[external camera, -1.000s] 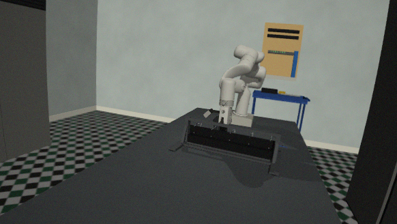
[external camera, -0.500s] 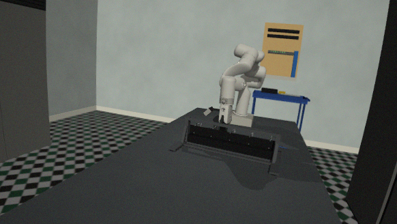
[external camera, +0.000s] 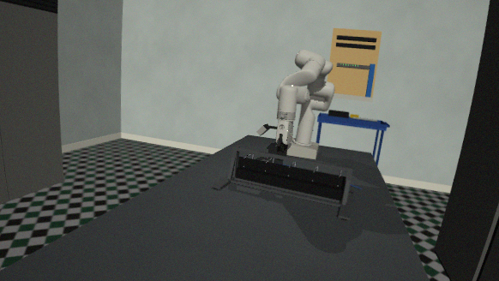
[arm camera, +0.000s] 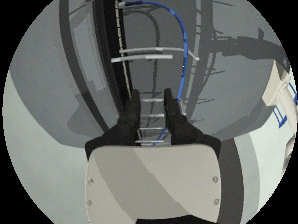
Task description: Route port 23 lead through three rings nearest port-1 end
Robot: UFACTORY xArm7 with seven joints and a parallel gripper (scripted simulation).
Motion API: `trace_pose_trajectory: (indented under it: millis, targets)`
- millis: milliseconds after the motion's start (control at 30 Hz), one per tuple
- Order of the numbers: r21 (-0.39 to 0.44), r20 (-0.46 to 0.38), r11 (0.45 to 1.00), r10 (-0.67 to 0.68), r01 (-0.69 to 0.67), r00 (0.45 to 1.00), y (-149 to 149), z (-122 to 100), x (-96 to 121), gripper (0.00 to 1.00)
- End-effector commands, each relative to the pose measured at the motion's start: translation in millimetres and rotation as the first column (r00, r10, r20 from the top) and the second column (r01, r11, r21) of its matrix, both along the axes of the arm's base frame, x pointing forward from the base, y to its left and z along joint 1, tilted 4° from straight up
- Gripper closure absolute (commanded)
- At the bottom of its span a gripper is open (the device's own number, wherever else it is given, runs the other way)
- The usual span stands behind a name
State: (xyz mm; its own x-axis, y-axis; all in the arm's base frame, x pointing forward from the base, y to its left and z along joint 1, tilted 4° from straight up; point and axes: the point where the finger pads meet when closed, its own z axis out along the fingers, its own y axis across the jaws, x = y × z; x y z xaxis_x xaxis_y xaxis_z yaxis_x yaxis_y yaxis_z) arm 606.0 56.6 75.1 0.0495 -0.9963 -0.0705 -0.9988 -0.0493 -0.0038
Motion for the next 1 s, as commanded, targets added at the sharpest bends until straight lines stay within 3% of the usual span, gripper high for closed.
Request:
trace_pose_trajectory:
  millis: [0, 300, 667, 700, 967]
  targets:
    - [0.0, 0.004, 1.0, 0.0, 0.0, 1.0, -0.7, 10.8, 1.2, 0.67]
    - [0.0, 0.004, 1.0, 0.0, 0.0, 1.0, -2.3, 32.8, 1.1, 0.67]
    - [0.0, 0.004, 1.0, 0.0, 0.0, 1.0, -2.6, 37.6, 1.0, 0.67]
    - [0.0, 0.004, 1.0, 0.0, 0.0, 1.0, -2.6, 37.6, 1.0, 1.0]
    - [0.0, 0.004, 1.0, 0.0, 0.0, 1.0, -2.6, 37.6, 1.0, 1.0]
